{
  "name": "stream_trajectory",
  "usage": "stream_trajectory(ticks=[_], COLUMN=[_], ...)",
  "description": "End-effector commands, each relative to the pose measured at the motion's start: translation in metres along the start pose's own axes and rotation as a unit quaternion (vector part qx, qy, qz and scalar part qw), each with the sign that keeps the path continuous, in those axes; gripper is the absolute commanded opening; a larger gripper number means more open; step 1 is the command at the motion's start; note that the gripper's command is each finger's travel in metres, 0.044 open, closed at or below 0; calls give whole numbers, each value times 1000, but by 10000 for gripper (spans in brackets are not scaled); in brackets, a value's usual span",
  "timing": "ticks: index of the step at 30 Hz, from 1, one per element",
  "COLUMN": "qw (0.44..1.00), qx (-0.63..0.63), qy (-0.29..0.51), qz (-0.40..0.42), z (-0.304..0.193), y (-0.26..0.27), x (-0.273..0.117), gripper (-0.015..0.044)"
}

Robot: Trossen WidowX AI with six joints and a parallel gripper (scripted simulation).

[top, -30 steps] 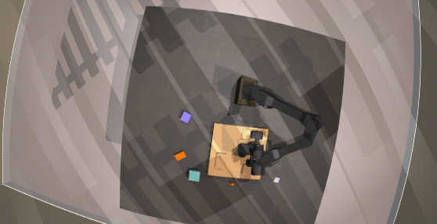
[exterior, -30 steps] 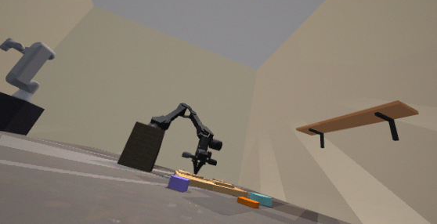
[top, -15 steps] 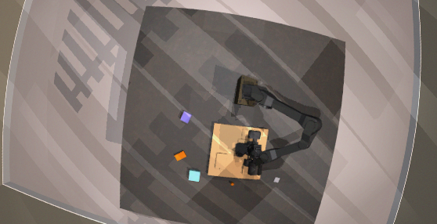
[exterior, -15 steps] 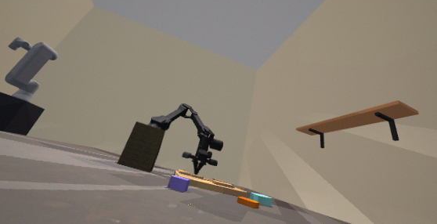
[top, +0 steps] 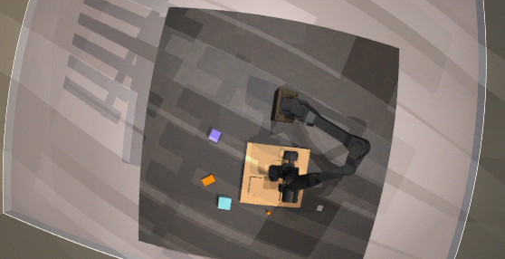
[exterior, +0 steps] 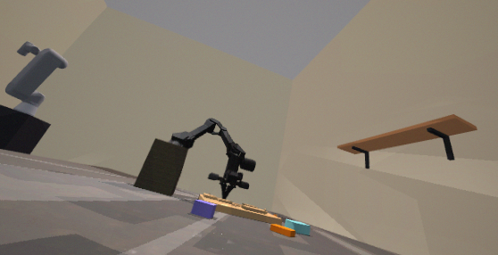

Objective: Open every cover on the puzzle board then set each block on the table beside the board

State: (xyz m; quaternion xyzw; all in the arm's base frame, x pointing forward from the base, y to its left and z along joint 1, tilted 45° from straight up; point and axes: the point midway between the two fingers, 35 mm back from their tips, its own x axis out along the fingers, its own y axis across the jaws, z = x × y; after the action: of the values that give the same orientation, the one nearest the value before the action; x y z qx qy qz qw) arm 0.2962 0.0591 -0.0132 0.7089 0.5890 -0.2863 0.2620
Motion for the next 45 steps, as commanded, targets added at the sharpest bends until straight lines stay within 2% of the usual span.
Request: stream_trajectory(ticks=[1,45], qw=[1000,1000], qx=[-2,-2], qy=[-1,-1], qz=[0,0], z=[5,49], y=[1,0], x=[0,1], gripper=[0,0])
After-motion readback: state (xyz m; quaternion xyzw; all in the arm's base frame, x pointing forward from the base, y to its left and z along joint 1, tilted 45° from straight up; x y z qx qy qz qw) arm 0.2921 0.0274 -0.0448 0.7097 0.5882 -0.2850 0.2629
